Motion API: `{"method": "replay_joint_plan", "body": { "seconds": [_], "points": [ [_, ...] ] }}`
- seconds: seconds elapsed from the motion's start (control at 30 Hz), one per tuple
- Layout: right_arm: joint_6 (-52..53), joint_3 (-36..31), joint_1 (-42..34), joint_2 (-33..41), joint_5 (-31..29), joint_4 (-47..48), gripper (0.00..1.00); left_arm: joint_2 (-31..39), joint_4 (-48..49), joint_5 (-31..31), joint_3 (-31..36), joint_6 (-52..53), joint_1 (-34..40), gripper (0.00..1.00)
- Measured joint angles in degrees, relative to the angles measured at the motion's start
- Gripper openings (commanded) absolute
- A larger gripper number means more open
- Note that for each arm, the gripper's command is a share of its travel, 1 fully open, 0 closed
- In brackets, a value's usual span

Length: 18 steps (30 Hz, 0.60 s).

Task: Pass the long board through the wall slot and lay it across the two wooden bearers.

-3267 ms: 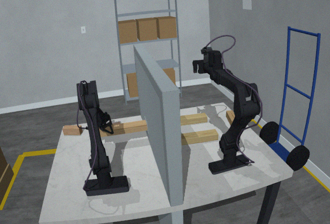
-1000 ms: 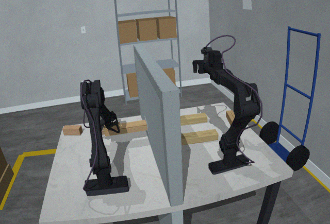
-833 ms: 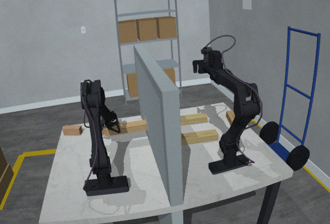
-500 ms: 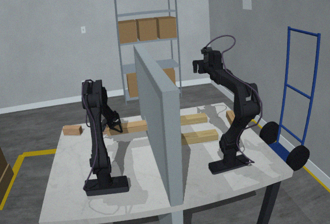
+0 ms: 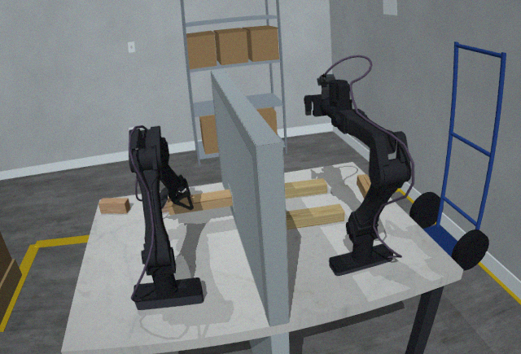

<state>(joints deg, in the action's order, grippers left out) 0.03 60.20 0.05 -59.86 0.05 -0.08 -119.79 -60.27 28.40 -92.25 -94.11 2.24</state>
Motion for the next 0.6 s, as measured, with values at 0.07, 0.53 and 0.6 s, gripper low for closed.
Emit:
{"method": "replay_joint_plan", "body": {
  "seconds": [0.07, 0.53, 0.6],
  "points": [
    [0.00, 0.00, 0.00, 0.00, 0.00, 0.00, 1.00, 0.00, 0.26, 0.00, -0.02, -0.48, 0.17, 0.00],
    [0.00, 0.00, 0.00, 0.00, 0.00, 0.00, 1.00, 0.00, 1.88, 0.02, 0.00, -3.76, 3.74, 0.00],
    [0.00, 0.00, 0.00, 0.00, 0.00, 0.00, 1.00, 0.00, 2.14, 0.02, 0.00, -4.33, 4.26, 0.00]
  ]
}}
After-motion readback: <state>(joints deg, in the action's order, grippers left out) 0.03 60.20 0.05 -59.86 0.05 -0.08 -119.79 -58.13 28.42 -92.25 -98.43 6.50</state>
